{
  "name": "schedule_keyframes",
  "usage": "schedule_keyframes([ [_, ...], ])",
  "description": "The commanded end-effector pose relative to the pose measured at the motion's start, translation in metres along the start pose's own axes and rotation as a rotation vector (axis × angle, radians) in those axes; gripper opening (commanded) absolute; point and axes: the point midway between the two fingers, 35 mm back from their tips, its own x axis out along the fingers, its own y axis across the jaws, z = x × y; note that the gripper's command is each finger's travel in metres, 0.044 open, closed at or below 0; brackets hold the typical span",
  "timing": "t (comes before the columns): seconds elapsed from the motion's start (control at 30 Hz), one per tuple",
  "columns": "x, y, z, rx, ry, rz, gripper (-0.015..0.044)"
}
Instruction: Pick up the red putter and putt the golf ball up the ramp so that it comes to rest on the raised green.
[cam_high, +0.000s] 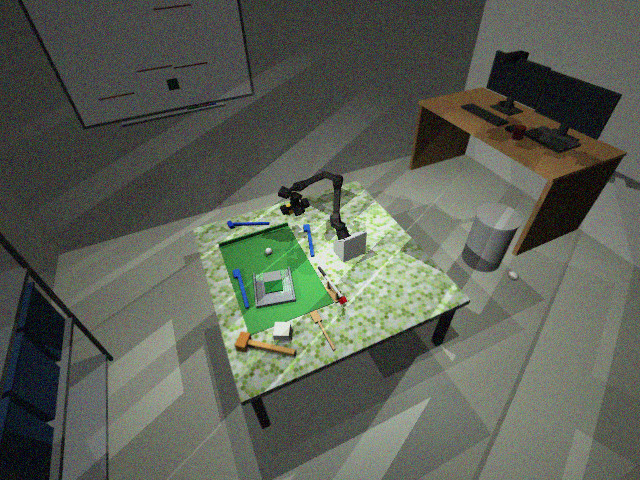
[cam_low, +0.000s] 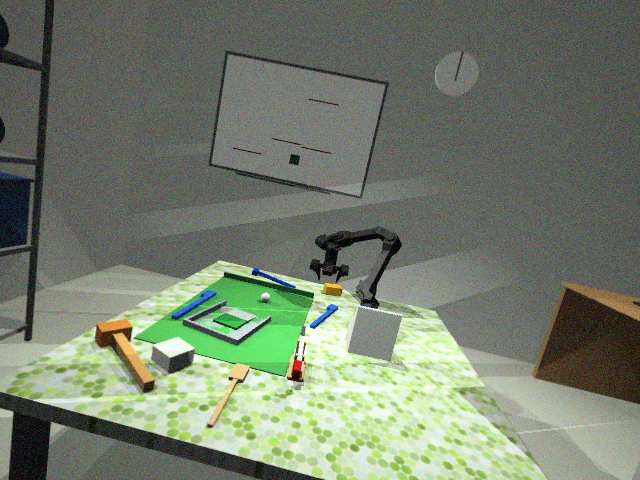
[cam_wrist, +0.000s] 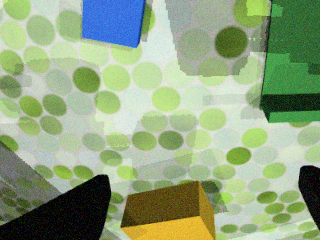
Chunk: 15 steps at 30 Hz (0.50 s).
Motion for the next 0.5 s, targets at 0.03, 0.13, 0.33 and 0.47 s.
schedule_keyframes([
  [0.03,-0.001,-0.004,0.003,0.006,-0.007,-0.011,0.044],
  [0.13,-0.004,-0.024,0.022,0.034,-0.05,-0.066,0.044],
  [0.33,-0.023,-0.084,0.1,0.037,-0.216,-0.189,0.044],
  [0.47,-0.038,-0.103,0.145,-0.003,-0.299,-0.227,0.044],
])
